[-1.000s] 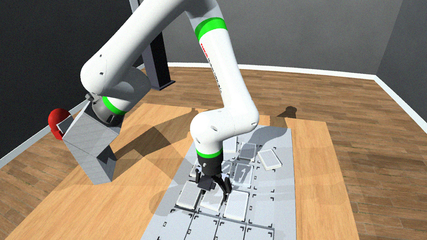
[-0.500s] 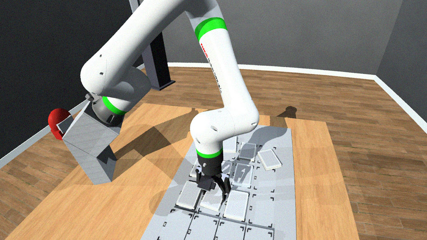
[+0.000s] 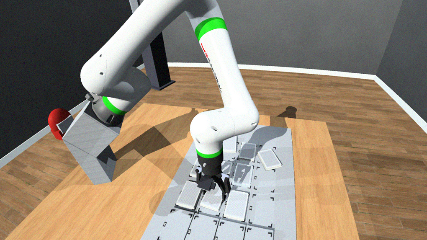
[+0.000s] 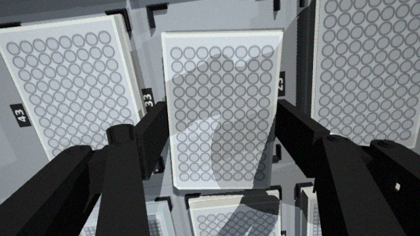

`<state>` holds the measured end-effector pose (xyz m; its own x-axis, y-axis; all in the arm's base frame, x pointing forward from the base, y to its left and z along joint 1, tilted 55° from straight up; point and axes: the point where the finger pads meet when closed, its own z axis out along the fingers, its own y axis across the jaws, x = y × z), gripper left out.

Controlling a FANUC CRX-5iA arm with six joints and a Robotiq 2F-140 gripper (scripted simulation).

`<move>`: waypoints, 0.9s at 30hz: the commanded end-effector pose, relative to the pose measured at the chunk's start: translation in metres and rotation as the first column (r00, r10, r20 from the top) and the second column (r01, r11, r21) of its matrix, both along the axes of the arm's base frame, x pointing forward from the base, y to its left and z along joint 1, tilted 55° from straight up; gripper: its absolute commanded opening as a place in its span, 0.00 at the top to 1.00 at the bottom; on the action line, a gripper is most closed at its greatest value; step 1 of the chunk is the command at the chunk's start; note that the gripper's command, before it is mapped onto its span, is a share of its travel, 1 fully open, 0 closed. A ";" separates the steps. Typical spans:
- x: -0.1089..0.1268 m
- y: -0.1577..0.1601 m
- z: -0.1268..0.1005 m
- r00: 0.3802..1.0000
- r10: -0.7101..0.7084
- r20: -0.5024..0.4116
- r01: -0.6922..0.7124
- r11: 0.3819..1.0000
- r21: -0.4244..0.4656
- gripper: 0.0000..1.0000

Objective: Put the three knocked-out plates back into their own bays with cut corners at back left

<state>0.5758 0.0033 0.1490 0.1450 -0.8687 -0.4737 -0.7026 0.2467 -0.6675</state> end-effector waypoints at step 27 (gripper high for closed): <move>0.000 -0.001 0.001 1.000 -0.001 0.001 0.001 1.000 -0.001 0.40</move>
<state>0.5756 0.0031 0.1494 0.1452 -0.8687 -0.4737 -0.7024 0.2467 -0.6677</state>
